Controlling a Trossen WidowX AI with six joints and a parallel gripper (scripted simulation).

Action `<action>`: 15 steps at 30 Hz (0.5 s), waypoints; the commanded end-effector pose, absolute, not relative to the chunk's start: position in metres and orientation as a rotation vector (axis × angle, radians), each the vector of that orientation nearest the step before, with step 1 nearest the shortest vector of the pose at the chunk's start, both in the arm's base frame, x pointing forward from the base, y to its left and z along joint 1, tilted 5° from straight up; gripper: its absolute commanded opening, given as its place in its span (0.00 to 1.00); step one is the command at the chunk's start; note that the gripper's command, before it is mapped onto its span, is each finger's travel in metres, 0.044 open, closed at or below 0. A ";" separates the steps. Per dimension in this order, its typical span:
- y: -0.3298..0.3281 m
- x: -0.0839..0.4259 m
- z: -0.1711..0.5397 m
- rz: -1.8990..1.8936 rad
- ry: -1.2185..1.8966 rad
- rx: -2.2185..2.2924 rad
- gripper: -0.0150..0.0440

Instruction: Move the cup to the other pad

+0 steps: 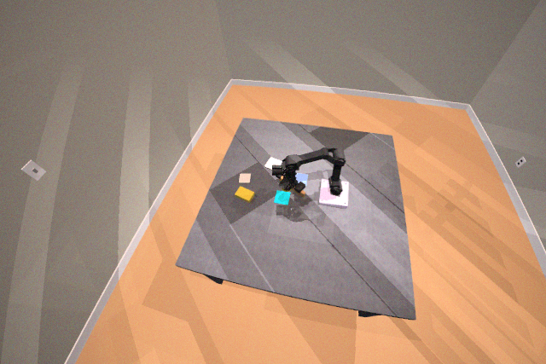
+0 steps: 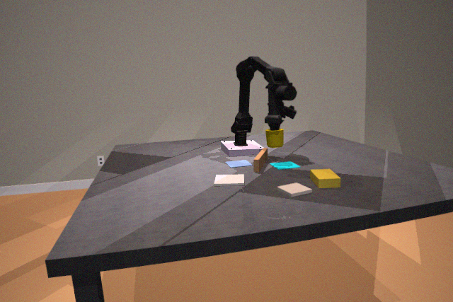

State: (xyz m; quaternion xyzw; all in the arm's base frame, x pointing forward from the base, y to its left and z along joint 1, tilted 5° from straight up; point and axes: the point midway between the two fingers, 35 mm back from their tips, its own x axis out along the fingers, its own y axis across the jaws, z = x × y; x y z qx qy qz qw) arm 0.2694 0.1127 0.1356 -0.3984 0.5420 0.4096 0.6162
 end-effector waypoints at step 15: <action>0.147 0.284 0.141 0.938 1.247 -0.918 0.25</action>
